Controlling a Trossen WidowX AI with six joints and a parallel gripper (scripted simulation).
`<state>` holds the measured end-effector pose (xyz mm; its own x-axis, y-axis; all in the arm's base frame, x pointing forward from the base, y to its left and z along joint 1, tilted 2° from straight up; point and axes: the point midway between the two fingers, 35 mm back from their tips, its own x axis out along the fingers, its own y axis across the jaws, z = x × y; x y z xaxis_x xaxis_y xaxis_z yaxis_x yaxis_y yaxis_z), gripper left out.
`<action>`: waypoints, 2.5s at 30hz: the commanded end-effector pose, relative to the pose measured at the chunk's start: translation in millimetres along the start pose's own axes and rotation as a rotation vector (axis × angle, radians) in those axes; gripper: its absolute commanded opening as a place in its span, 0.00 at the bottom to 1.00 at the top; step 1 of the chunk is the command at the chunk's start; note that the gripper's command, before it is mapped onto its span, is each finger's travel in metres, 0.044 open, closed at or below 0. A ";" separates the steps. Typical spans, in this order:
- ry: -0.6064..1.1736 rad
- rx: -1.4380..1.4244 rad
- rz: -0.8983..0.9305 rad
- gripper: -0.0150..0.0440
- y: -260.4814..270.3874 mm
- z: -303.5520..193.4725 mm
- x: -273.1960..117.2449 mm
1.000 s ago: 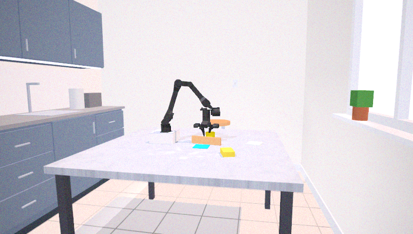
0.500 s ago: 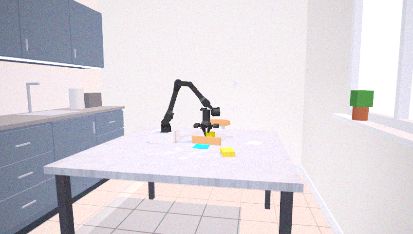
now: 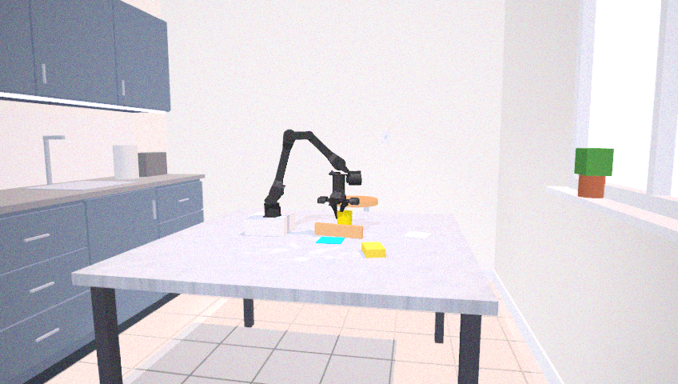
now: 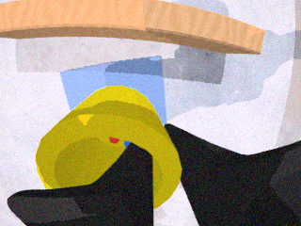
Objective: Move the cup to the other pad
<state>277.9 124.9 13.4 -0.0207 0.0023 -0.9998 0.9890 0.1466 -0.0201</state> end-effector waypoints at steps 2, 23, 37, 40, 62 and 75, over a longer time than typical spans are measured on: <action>0.005 0.001 0.018 0.25 2.4 -0.6 -24.7; 0.003 0.002 0.010 0.25 -1.9 0.8 -48.1; 0.003 0.002 0.012 0.25 -4.3 15.2 -48.3; 0.002 0.002 0.013 0.25 -5.6 22.2 -48.1; -0.001 0.002 0.015 0.25 -14.3 69.7 -47.5; -0.003 0.002 0.015 0.25 -19.3 96.4 -47.9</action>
<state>273.9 32.0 59.3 -0.0145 0.0043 -0.9999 0.9897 0.1423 -0.0138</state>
